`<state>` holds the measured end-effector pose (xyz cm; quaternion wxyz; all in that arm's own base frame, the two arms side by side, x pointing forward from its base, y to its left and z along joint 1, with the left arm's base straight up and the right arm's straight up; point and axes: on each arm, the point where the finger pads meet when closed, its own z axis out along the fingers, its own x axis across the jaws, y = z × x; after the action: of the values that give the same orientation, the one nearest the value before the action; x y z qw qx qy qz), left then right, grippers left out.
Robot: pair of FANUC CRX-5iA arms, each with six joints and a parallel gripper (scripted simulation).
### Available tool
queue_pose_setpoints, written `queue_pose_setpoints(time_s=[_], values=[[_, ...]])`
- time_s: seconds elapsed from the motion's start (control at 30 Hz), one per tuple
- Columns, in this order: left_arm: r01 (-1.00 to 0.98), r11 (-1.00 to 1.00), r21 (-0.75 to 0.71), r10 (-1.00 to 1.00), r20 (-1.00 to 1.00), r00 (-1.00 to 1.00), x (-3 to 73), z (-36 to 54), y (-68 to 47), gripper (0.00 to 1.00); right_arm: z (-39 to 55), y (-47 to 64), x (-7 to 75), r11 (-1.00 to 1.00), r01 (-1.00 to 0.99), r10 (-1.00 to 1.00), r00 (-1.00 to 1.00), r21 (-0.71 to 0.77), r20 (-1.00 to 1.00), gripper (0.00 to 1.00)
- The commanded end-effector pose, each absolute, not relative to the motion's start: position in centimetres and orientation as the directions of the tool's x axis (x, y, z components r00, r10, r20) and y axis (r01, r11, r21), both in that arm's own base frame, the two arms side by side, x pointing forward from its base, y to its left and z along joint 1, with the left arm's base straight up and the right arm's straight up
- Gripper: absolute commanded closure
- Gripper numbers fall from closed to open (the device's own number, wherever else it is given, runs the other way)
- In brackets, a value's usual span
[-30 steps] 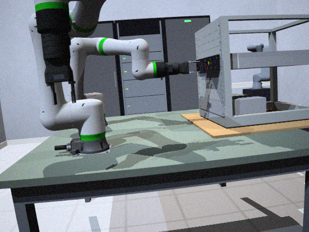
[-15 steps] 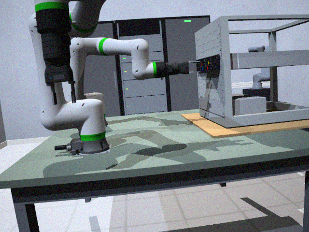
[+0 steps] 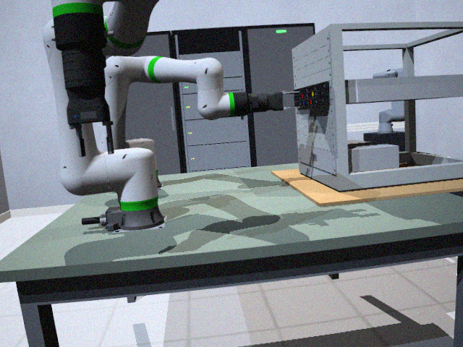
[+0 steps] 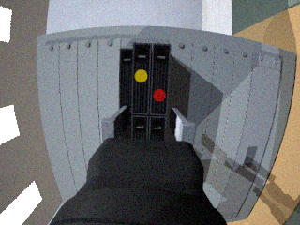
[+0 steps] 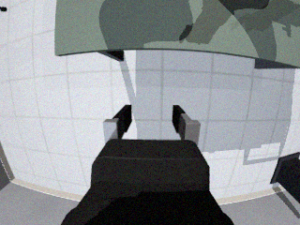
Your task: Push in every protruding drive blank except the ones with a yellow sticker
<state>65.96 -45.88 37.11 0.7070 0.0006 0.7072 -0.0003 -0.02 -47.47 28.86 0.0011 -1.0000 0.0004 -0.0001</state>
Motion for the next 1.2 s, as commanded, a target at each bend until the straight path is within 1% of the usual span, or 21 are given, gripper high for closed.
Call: queue_pose_setpoints(time_s=[0.0, 0.3, 0.33, 1.17], values=[[0.001, 1.0, -0.001, -0.001, -1.0, 0.001, 65.97, 37.26, -45.88, 0.0, 28.97, -47.5, -0.04, -1.0, -0.001, -0.001, 1.0, 0.0, 0.0, 0.0], [0.001, 1.0, -0.001, -0.001, -1.0, 0.001, 65.97, 37.26, -45.88, 0.0, 28.97, -47.5, -0.04, -1.0, -0.001, -0.001, 1.0, 0.0, 0.0, 0.0], [0.001, 1.0, -0.001, -0.001, -1.0, 0.001, 65.97, 37.26, -45.88, 1.0, 28.97, -47.5, -0.04, -1.0, -0.001, -0.001, 1.0, 0.0, 0.0, 0.0], [0.001, 1.0, -0.001, -0.001, -1.0, 0.001, 65.97, 37.26, -45.88, 1.0, 28.97, -47.5, -0.04, -1.0, -0.001, -0.001, 1.0, 0.0, 0.0, 0.0]])
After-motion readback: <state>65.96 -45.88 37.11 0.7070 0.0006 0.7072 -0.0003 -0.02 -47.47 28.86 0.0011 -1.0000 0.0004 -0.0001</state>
